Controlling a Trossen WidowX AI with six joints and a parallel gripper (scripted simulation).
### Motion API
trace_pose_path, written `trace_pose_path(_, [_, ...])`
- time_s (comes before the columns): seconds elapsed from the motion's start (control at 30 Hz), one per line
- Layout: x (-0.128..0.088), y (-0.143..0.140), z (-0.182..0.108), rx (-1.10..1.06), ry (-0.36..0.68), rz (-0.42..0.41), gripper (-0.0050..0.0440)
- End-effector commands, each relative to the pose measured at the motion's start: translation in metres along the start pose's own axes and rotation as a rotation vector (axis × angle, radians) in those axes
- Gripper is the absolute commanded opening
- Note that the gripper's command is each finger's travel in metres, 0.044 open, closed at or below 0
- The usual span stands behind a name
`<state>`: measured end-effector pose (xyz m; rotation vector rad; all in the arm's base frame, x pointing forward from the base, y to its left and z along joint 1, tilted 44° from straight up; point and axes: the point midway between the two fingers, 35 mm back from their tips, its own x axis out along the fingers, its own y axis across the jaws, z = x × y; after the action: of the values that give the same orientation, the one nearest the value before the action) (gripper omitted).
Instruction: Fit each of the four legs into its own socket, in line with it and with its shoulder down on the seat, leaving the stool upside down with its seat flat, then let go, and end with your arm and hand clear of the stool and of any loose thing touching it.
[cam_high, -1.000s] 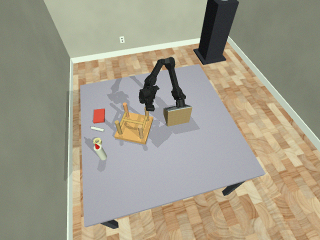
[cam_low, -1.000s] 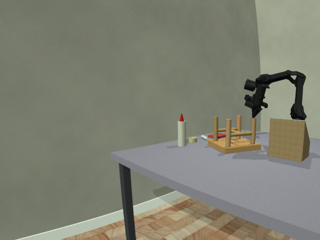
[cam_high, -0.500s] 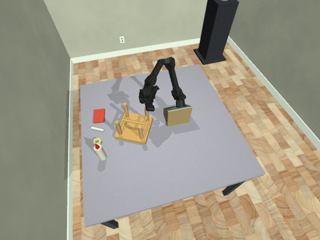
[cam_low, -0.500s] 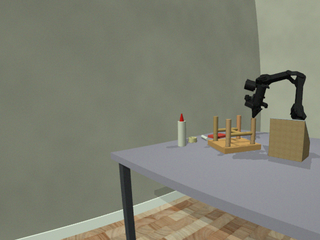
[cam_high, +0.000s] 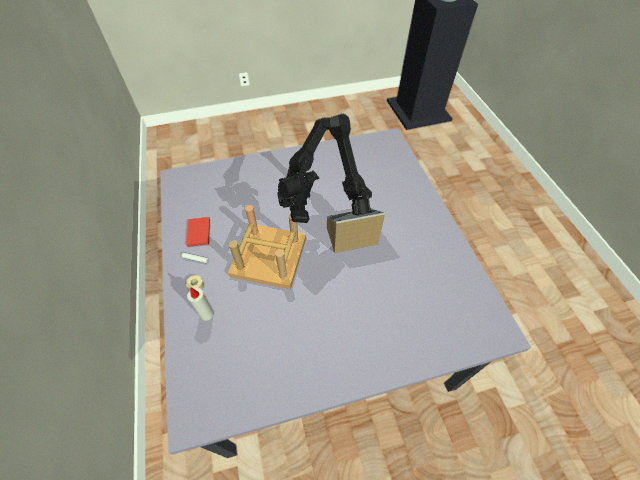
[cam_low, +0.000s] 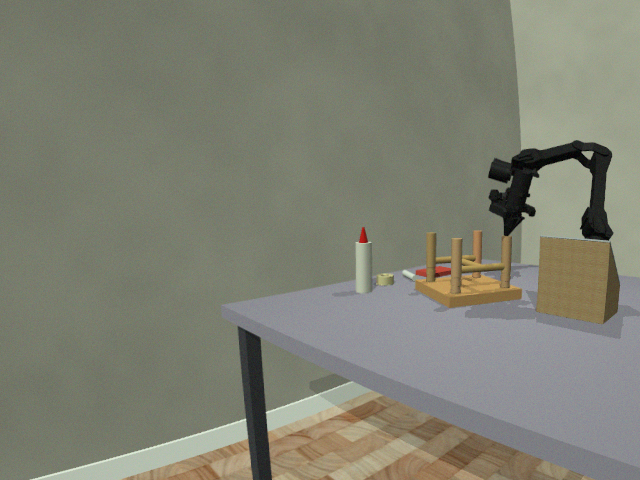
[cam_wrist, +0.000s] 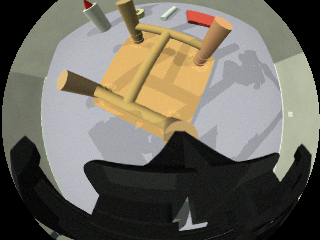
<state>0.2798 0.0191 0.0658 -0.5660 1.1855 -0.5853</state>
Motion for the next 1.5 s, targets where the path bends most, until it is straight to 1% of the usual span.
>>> trace_pose_path(0.0, [0.019, -0.0021, -0.0123, -0.005, 0.061, -0.018, 0.0])
trace_pose_path(1.23, [0.0227, -0.0022, -0.0135, -0.005, 0.061, -0.018, 0.0])
trace_pose_path(1.47, [0.0166, -0.0015, -0.0099, -0.004, 0.052, -0.015, 0.0])
